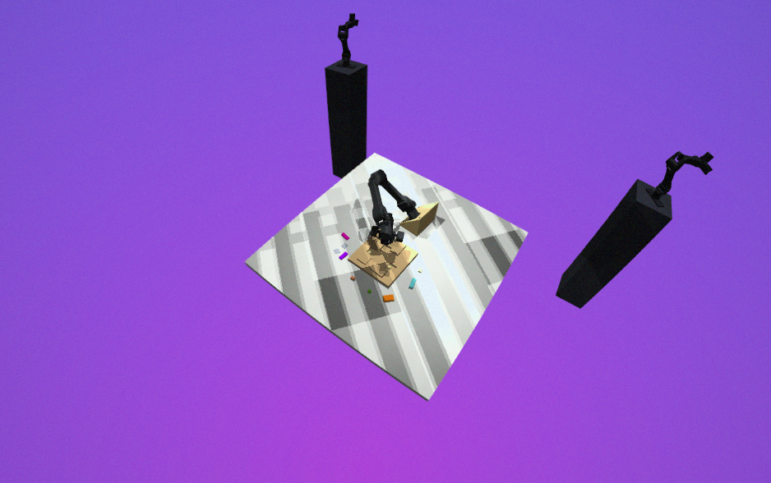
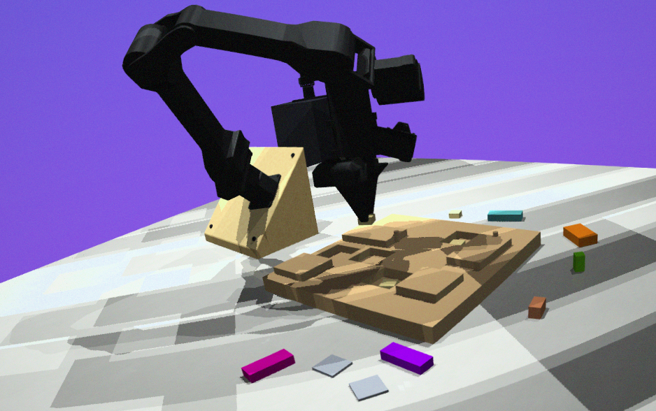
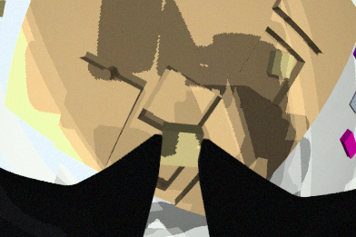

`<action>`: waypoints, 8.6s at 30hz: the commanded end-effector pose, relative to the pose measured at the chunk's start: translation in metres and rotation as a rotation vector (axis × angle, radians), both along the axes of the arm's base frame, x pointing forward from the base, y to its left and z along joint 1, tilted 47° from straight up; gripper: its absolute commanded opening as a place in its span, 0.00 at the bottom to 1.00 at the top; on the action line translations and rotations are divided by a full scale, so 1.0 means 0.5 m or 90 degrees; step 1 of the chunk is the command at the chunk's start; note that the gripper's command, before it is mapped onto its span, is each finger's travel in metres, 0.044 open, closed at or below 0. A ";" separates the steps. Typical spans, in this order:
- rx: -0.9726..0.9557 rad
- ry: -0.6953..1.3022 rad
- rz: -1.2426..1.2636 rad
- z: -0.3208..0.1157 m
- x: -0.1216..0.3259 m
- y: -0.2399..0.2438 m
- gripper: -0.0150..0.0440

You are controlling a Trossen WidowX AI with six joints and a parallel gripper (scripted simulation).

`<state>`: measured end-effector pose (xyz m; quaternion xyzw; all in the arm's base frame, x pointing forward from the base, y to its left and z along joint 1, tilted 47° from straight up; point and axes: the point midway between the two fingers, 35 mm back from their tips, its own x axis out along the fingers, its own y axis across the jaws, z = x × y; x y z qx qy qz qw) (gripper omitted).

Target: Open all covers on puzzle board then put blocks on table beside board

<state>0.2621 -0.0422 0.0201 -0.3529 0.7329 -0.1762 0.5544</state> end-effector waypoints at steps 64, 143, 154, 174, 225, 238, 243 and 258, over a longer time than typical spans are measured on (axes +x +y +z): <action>0.021 -0.005 0.001 -0.228 -0.037 0.354 0.39; 0.009 -0.006 -0.002 -0.443 -0.111 0.260 0.39; 0.011 -0.009 -0.006 -0.443 -0.110 0.260 0.70; 0.012 -0.007 -0.003 -0.387 -0.096 0.321 1.00; -0.127 -0.736 -0.717 -0.150 0.177 0.136 0.25; -0.151 -0.824 -0.796 -0.136 0.194 0.089 0.25; -0.151 -0.824 -0.796 -0.166 0.189 0.059 0.25; -0.152 -0.825 -0.795 -0.206 0.180 0.023 0.25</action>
